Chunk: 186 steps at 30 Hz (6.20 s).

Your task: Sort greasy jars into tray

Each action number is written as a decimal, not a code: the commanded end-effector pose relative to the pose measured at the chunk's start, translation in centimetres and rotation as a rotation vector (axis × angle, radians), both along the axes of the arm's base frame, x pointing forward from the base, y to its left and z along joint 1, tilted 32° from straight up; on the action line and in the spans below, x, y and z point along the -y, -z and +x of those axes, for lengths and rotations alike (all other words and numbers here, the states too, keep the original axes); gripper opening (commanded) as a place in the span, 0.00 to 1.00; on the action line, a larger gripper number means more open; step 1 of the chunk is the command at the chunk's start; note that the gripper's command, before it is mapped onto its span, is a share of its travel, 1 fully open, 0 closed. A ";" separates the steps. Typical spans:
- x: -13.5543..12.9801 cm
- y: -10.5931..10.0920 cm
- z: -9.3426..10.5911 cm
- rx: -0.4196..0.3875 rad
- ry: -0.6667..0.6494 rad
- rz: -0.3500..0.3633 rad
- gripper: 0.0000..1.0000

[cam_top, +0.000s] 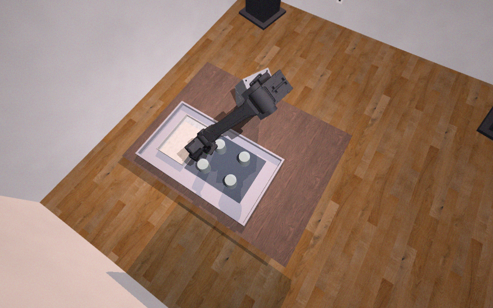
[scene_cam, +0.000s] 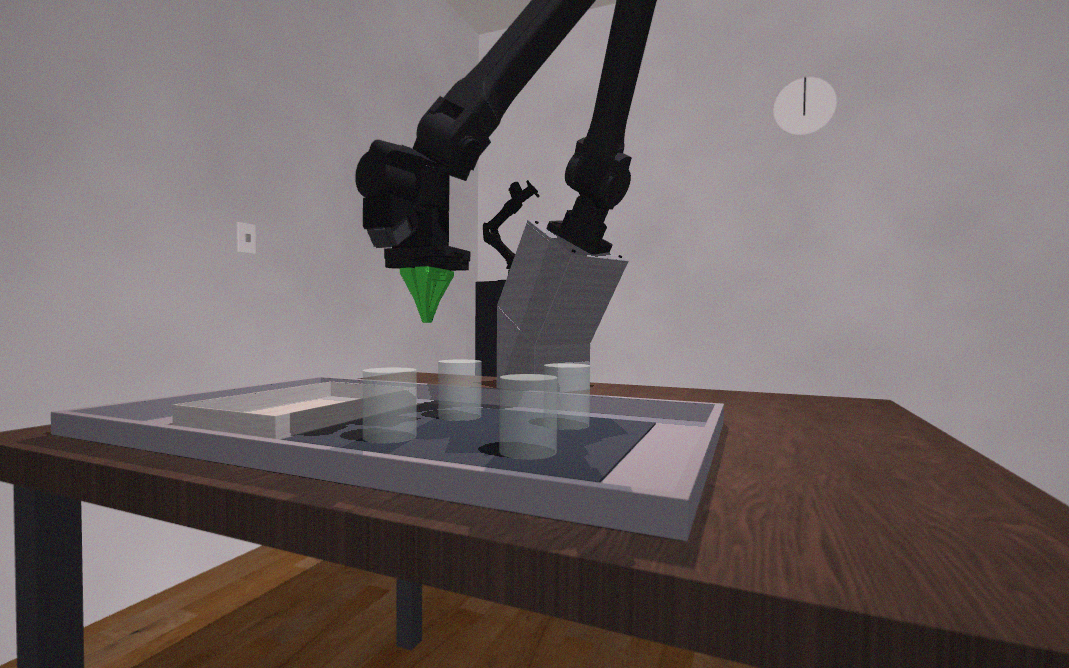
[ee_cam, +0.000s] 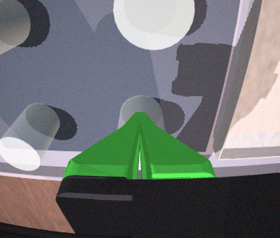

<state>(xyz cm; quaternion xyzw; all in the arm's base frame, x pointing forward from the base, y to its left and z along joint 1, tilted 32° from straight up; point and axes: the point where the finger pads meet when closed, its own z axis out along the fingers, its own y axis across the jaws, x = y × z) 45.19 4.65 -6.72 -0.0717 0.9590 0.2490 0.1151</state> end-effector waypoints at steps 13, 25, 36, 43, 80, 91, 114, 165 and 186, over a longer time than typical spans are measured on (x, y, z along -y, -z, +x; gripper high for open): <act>0.3 0.6 -1.5 -0.008 -0.003 0.002 0.00; -2.4 -0.8 -2.6 -0.008 -0.003 0.002 0.00; -8.7 -3.9 -4.9 -0.008 -0.003 0.002 0.00; -13.6 -6.4 -6.8 -0.008 -0.003 0.002 0.00; -18.4 -0.7 -5.1 -0.008 -0.003 0.002 0.00; -18.4 -0.7 -5.2 -0.008 -0.003 0.002 0.00; -18.4 -0.6 -5.5 -0.008 -0.003 0.002 0.00; -18.3 -0.5 -6.1 -0.008 -0.003 0.002 0.00; -18.3 -0.4 -6.3 -0.008 -0.003 0.002 0.00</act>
